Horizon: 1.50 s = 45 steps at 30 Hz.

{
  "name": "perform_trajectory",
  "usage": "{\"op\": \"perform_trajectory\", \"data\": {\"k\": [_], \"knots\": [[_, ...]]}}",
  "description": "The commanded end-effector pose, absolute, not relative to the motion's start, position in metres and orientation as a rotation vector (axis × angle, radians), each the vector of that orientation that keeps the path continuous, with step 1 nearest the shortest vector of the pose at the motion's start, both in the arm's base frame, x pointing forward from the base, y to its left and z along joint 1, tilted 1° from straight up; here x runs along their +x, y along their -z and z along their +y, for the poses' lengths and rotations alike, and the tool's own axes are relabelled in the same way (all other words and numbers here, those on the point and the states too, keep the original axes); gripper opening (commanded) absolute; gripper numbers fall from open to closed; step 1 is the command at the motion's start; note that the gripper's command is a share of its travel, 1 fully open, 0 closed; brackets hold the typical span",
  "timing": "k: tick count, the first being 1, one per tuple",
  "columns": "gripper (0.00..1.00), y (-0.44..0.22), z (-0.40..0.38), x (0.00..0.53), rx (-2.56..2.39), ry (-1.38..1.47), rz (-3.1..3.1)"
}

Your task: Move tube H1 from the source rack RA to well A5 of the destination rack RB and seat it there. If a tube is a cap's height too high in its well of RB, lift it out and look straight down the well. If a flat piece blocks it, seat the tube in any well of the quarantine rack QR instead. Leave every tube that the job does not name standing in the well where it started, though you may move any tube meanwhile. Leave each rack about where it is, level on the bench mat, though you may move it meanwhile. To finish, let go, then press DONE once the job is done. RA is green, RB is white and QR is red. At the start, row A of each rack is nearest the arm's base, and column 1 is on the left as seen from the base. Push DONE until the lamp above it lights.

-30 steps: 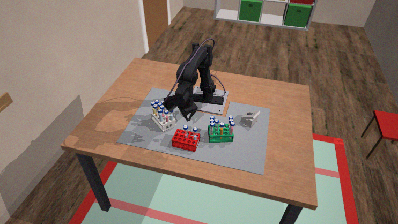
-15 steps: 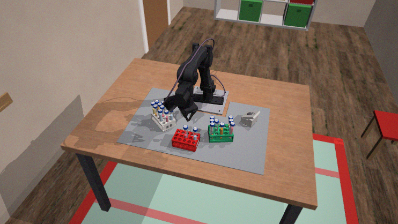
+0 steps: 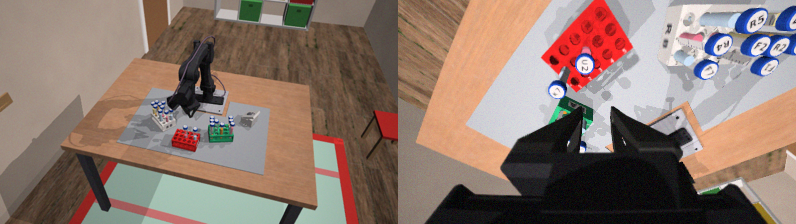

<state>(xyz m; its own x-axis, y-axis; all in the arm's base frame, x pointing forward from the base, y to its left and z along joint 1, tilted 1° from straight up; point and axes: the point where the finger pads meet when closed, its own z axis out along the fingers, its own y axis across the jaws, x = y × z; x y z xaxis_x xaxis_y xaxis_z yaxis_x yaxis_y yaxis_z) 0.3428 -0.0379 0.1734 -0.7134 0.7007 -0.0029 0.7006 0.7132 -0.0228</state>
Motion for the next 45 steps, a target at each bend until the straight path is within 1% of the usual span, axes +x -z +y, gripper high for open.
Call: {"op": "perform_trajectory", "data": {"k": [1,5,8,9,14,20,26,37,39,40,45], "knots": [[0.30,-0.189,-0.040,0.312,-0.995,-0.030,-2.983],[0.30,-0.190,-0.038,0.286,-0.819,-0.032,-3.028],[0.30,-0.190,-0.038,0.287,-0.820,-0.031,-3.032],[0.30,-0.201,-0.029,0.301,-0.806,-0.015,-3.101],[0.30,-0.189,0.002,0.295,-0.816,-0.020,-3.050],[0.30,-0.190,0.036,0.302,-0.819,-0.019,-3.060],[0.30,-0.193,0.056,0.299,-0.820,-0.023,-3.064],[0.30,-0.191,0.115,0.296,-0.815,-0.021,-3.047],[0.30,-0.191,0.116,0.296,-0.816,-0.020,-3.048],[0.30,-0.202,0.114,0.293,-0.824,0.011,-3.076],[0.30,-0.202,0.105,0.295,-0.855,0.005,-3.070]]}}
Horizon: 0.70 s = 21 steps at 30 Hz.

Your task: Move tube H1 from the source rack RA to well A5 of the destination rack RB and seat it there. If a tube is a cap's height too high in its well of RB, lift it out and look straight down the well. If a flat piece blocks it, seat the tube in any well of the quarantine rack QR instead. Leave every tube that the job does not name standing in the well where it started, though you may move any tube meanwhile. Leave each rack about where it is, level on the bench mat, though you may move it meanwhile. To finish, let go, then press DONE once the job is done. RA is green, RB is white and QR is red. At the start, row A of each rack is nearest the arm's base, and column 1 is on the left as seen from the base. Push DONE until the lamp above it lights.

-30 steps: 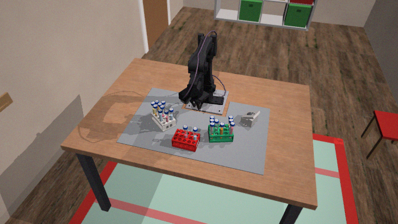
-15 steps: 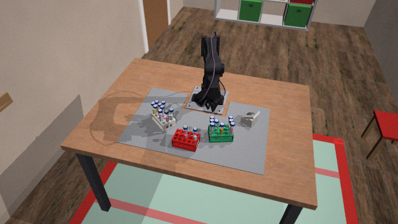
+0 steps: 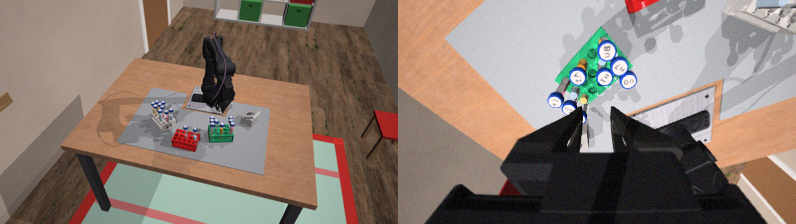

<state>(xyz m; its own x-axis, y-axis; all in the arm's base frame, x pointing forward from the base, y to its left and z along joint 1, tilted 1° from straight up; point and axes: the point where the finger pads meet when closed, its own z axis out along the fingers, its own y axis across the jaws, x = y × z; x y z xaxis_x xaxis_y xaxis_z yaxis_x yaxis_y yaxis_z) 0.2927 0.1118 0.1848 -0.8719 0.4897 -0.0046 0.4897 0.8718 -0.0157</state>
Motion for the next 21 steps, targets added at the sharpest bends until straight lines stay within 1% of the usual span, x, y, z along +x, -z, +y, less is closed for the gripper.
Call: {"op": "perform_trajectory", "data": {"k": [1,10,21], "knots": [[0.30,-0.202,0.104,0.295,0.828,-0.004,2.983],[0.30,-0.189,0.096,0.285,0.818,0.040,3.027],[0.30,-0.173,0.096,0.293,0.816,0.024,3.011]]}}
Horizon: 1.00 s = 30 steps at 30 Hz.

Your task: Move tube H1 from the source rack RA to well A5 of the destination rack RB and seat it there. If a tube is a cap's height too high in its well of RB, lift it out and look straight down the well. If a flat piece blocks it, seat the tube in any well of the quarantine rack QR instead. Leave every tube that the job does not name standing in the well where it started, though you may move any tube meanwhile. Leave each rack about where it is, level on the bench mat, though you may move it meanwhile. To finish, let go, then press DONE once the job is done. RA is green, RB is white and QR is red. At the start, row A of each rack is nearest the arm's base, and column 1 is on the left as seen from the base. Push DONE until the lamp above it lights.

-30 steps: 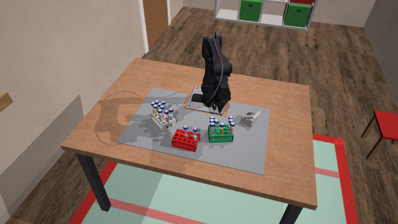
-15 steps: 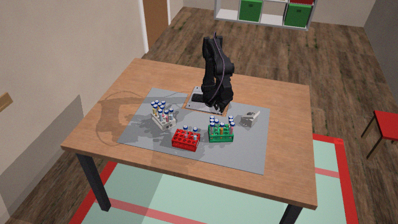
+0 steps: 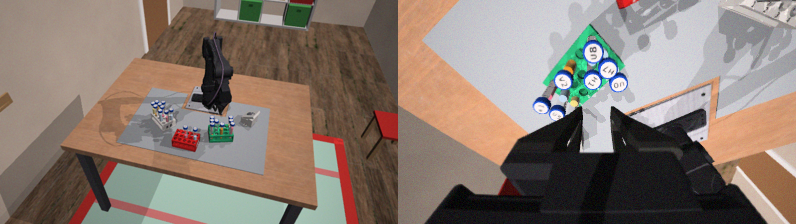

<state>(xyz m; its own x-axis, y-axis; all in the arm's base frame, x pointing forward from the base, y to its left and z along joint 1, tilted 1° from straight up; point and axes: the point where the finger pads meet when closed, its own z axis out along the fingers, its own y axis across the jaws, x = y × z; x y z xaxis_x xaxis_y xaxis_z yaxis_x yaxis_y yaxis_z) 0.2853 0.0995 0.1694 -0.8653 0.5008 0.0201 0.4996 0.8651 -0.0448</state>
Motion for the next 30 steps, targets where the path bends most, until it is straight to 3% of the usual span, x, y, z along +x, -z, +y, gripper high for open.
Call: {"op": "perform_trajectory", "data": {"k": [1,30], "knots": [[0.30,-0.171,0.096,0.293,-0.828,-0.024,-3.053],[0.30,-0.135,0.095,0.298,-0.830,-0.024,-3.052]]}}
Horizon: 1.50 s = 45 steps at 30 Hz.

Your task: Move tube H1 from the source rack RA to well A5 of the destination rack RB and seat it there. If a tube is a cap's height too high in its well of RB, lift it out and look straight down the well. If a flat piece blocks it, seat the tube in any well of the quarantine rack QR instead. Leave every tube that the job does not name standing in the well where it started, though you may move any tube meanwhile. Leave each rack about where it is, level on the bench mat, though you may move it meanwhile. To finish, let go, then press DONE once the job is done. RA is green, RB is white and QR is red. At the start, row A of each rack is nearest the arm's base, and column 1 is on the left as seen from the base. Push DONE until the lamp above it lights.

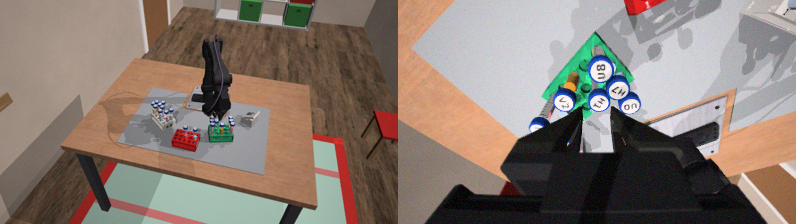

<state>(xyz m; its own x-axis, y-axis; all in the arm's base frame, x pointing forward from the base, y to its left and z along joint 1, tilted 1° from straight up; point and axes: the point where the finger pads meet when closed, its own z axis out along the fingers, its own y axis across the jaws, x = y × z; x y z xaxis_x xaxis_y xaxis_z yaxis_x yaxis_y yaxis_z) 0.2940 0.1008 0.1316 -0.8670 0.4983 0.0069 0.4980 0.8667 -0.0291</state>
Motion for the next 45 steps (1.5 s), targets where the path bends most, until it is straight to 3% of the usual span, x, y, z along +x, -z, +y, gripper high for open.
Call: {"op": "perform_trajectory", "data": {"k": [1,45], "knots": [[0.30,-0.134,0.095,0.298,-0.830,-0.024,-3.052],[0.30,-0.121,0.101,0.292,-0.813,-0.022,-3.056]]}}
